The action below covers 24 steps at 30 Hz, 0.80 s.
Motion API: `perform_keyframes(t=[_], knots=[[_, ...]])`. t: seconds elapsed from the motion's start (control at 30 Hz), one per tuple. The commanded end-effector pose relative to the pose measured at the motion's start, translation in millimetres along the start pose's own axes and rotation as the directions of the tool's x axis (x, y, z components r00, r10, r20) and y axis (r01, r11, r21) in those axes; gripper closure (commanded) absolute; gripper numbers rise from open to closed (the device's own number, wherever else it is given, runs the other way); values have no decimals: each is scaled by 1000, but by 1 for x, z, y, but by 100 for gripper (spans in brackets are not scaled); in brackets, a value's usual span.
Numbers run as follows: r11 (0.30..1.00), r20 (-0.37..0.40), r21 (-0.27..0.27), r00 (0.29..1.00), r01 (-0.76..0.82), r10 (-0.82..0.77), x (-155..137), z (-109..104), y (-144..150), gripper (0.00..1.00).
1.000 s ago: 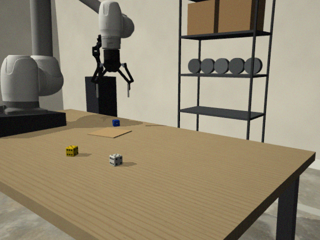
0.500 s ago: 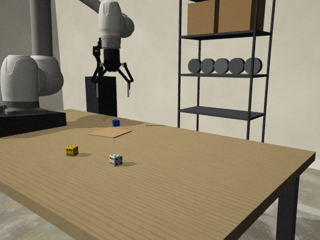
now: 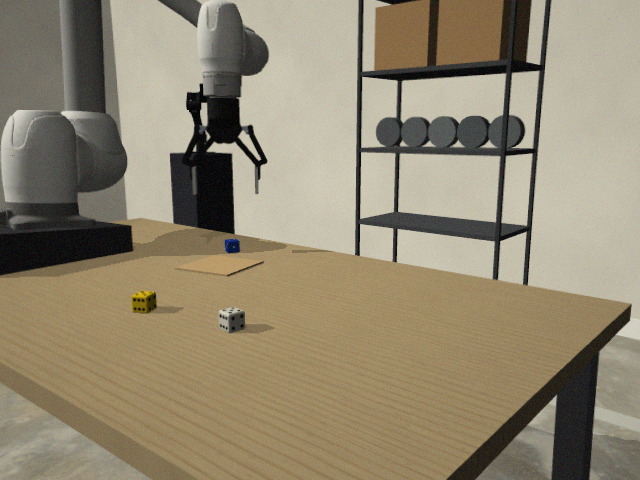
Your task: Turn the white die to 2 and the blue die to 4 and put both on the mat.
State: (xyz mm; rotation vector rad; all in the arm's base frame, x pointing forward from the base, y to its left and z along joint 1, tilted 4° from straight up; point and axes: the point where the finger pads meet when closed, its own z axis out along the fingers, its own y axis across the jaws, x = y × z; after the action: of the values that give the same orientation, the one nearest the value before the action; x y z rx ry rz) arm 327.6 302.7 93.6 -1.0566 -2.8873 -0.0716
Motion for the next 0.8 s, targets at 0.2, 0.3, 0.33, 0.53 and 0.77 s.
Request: perform_keyframes(t=[0.2, 0.3, 0.33, 0.53, 0.77], knots=[[1000, 6, -2, 1000, -2, 2, -3, -3, 0, 0], [1000, 6, -2, 1000, -3, 3, -3, -3, 1, 0], [1000, 6, -2, 1000, -3, 3, -3, -3, 1, 0], [990, 8, -3, 990, -140, 140, -70, -11, 41, 0], [950, 8, -4, 950, -312, 312, -166, -18, 78, 0]])
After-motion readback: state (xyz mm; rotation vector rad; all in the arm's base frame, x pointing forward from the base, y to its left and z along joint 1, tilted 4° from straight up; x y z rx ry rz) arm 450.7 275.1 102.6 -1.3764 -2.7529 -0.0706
